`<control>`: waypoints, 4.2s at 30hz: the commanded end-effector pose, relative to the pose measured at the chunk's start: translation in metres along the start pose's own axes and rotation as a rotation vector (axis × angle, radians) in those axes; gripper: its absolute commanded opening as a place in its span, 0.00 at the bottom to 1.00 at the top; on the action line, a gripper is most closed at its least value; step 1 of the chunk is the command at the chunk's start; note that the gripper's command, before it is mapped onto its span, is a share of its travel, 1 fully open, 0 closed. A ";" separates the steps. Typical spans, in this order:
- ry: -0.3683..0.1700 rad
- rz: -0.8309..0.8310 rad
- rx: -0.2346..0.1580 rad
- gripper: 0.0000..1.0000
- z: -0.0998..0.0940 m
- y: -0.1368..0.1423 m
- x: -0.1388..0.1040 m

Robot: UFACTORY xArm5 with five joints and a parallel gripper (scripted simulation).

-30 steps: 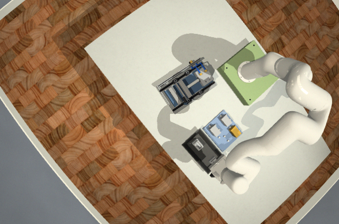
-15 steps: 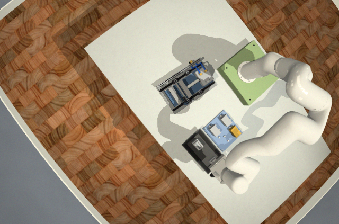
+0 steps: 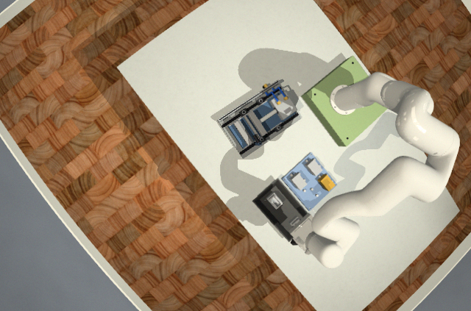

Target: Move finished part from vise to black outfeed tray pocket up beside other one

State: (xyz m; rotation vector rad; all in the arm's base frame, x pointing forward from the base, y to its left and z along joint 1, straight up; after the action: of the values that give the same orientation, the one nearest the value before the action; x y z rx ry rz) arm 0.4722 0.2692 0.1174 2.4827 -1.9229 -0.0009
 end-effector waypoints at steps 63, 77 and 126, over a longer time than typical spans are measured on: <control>-0.001 0.000 0.005 0.00 0.084 -0.002 -0.002; -0.001 0.000 0.005 0.00 0.085 -0.002 -0.002; -0.001 0.000 0.005 0.00 0.098 -0.003 -0.002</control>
State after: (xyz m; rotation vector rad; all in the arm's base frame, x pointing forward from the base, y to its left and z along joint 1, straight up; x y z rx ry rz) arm 0.4728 0.2712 0.0180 2.4830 -1.9233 -0.0005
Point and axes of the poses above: the point where the finger pads meet when closed, its own z axis out along the fingers, its own y axis across the jaws, x = y × z, the point moved 3 cm from there along -z, back along the fingers, and after that the axes turned 10 degrees about -z, right-handed, at the moved point
